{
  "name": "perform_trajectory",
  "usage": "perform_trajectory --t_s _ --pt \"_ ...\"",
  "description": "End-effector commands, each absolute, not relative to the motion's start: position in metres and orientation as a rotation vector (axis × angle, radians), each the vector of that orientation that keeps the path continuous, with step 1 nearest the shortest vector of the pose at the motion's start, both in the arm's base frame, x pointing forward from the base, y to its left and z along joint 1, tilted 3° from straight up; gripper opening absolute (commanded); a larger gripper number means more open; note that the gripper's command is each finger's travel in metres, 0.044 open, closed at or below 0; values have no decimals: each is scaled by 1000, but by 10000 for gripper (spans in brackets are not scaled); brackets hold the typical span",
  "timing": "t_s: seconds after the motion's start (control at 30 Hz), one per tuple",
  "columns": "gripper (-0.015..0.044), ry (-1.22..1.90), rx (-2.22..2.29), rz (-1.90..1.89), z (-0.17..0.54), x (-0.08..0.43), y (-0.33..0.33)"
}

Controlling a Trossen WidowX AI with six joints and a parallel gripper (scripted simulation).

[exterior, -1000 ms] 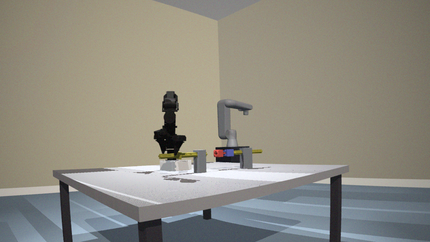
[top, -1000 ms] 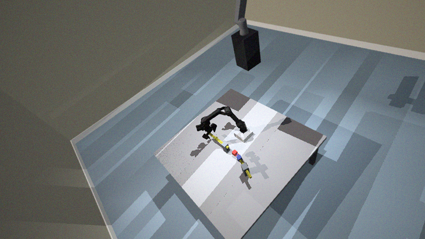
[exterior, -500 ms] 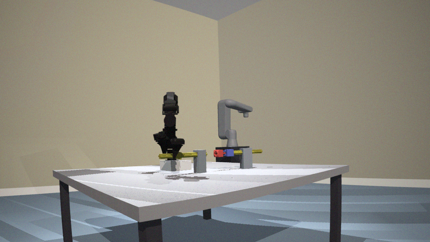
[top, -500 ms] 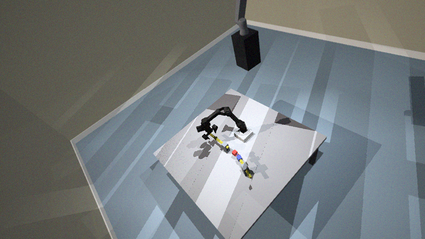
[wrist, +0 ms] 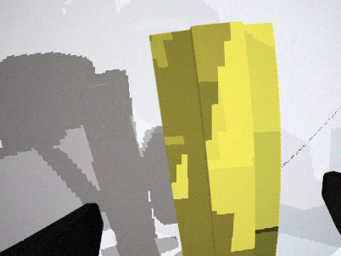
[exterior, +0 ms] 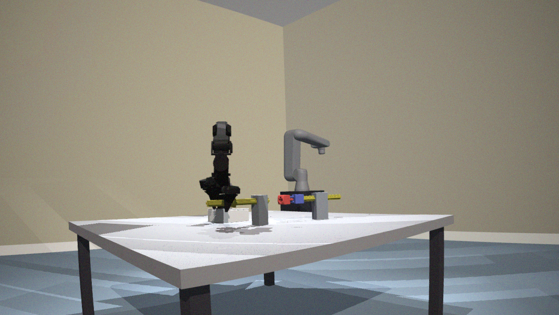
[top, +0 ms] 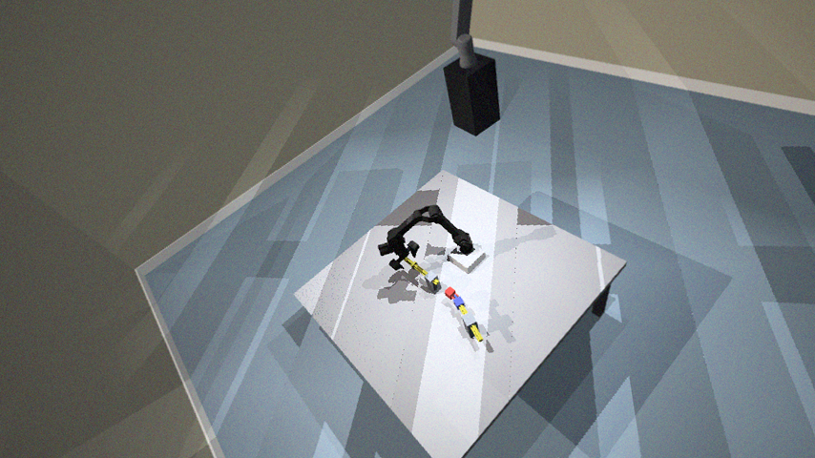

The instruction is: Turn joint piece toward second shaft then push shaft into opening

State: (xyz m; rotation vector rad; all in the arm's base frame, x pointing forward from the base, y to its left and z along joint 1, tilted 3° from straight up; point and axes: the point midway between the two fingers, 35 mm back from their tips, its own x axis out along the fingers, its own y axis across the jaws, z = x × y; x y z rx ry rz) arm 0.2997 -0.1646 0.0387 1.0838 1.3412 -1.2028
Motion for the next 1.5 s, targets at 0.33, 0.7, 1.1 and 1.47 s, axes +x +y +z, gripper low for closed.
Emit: perform_trajectory --t_s 0.33,0.7,1.1,1.47 --pt "102 1345 1084 -1210 35 298 -164" --pt "76 1345 1084 -1210 35 298 -164" --pt "67 1316 1105 -1180 34 299 -165" --pt "40 1293 1124 -1154 36 298 -166"
